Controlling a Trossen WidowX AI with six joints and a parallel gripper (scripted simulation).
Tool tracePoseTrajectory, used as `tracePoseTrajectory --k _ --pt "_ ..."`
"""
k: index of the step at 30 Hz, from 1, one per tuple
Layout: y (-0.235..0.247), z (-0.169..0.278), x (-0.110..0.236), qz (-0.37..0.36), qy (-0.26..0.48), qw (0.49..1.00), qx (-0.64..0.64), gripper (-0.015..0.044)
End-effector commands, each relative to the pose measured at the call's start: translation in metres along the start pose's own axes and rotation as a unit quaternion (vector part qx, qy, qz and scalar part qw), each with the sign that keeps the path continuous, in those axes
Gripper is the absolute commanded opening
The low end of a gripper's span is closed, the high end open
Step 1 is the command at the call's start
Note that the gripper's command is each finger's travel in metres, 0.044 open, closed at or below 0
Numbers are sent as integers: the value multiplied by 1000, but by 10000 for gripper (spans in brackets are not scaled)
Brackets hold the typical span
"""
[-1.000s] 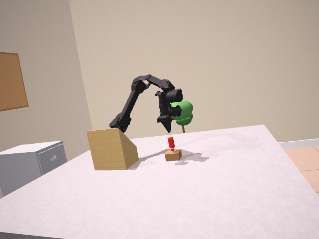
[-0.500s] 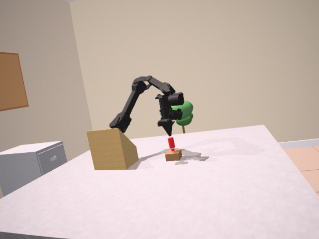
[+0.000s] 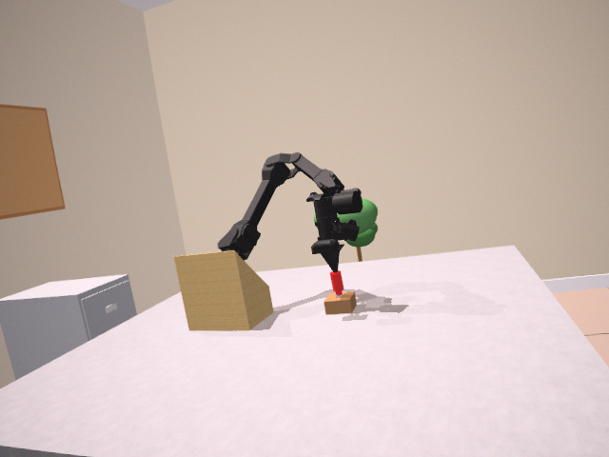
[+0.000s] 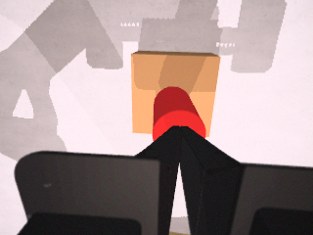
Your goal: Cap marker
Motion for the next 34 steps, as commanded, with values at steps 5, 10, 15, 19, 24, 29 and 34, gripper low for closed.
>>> tracePoseTrajectory --k 5,10,15,19,24,29,34 --pt "-1 -1 10 1 0 1000 0 0" --pt "-2 -1 80 2 1 1000 -1 0" --pt "-1 0 90 2 1 1000 -1 0" --pt "-1 0 90 2 1 1000 -1 105" --pt "-1 0 90 2 1 1000 -1 236" --pt "-1 0 90 2 1 1000 -1 367" --pt "-1 0 90 2 1 1000 -1 440"
Point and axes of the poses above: the point midway between the two fingers, 35 mm back from their tips, its own x axis back along the fingers, its own y axis across the jaws, z = x × y, the point moved 4 cm from there along x, back along the fingers, and after that the axes turned 13 degrees about x, right-handed, at the moved point
